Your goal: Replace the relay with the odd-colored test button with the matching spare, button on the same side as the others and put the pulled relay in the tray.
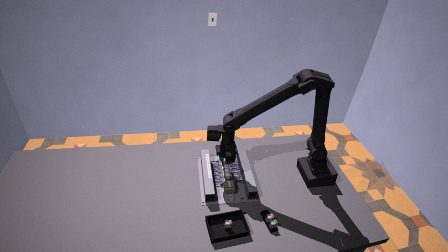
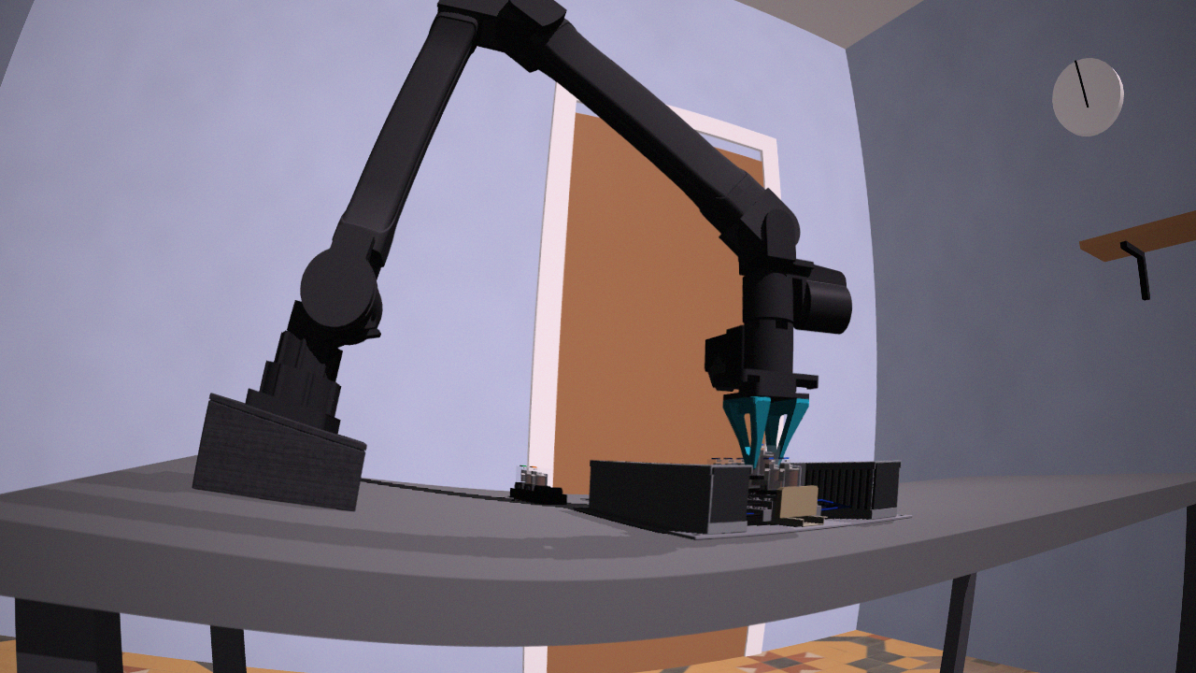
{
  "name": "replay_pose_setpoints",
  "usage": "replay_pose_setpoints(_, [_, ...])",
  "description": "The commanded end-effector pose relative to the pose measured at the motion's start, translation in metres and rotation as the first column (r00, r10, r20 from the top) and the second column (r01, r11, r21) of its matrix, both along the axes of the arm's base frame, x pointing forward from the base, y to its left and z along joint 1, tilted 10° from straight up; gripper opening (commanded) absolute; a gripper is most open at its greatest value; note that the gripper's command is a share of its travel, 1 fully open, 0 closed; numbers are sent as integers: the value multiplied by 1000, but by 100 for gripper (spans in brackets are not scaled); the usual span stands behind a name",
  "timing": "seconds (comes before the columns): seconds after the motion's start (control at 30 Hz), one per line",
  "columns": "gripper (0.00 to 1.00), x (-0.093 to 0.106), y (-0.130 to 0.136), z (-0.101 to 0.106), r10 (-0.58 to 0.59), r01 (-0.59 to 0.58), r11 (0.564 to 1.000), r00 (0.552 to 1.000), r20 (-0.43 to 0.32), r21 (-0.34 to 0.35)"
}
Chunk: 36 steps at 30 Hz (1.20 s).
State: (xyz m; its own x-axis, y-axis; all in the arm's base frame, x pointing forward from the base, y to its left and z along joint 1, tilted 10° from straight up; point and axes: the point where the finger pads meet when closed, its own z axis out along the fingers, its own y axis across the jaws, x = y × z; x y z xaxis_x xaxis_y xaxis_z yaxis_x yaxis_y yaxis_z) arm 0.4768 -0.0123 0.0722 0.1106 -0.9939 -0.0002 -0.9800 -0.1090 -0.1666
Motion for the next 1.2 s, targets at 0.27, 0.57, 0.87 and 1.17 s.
replay_pose_setpoints(0.27, [0, 6, -2, 6, -1, 1, 1000, 1000, 5, 5])
replay_pose_setpoints(0.57, [0, 5, -2, 6, -1, 1, 1000, 1000, 5, 5])
replay_pose_setpoints(0.87, [0, 2, -2, 4, -1, 1, 1000, 1000, 4, 5])
replay_pose_setpoints(1.17, [0, 6, -1, 11, -1, 1, 1000, 999, 37, 4])
